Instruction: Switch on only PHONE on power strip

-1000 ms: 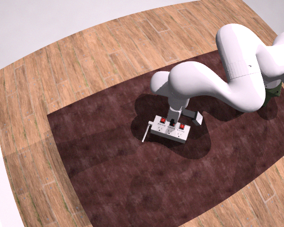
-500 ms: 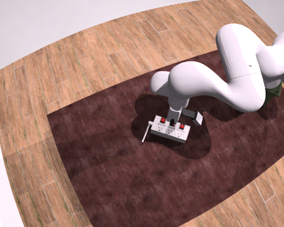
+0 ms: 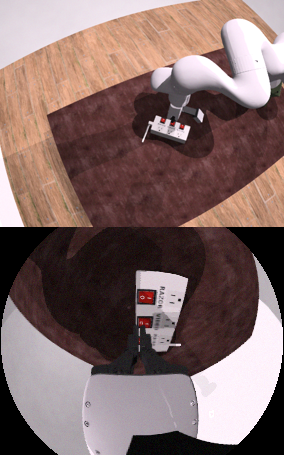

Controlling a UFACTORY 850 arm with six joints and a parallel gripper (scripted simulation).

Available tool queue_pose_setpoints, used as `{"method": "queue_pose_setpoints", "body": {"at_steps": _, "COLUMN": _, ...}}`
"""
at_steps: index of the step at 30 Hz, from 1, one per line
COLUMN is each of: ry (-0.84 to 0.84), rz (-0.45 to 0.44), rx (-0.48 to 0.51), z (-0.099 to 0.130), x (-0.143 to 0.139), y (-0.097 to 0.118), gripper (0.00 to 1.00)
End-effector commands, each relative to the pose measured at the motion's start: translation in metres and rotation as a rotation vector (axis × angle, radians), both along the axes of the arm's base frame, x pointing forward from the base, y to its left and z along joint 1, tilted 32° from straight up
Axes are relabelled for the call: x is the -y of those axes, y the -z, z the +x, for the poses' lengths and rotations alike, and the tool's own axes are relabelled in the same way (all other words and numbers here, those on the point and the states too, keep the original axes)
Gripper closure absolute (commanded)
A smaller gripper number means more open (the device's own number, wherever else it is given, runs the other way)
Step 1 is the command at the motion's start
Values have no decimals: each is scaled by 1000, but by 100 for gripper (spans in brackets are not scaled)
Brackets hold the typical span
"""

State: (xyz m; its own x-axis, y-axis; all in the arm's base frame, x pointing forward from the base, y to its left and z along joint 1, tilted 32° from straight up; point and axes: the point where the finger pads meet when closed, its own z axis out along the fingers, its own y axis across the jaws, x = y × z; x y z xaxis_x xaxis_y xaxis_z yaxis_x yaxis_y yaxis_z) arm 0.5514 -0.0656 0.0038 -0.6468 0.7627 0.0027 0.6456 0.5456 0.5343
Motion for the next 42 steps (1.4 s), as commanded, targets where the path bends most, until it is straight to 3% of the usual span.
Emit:
{"method": "queue_pose_setpoints", "body": {"at_steps": 1, "ry": 0, "rz": 0, "rx": 0, "z": -5, "x": 5, "y": -11, "gripper": 100}}
{"method": "queue_pose_setpoints", "body": {"at_steps": 25, "ry": 0, "rz": 0, "rx": 0, "z": -5, "x": 5, "y": -12, "gripper": 100}}
{"method": "queue_pose_setpoints", "body": {"at_steps": 32, "ry": 1, "rz": 0, "rx": 0, "z": 29, "x": 34, "y": -33, "gripper": 100}}
{"method": "queue_pose_setpoints", "body": {"at_steps": 42, "ry": 1, "rz": 0, "rx": 0, "z": 29, "x": 35, "y": -33, "gripper": 100}}
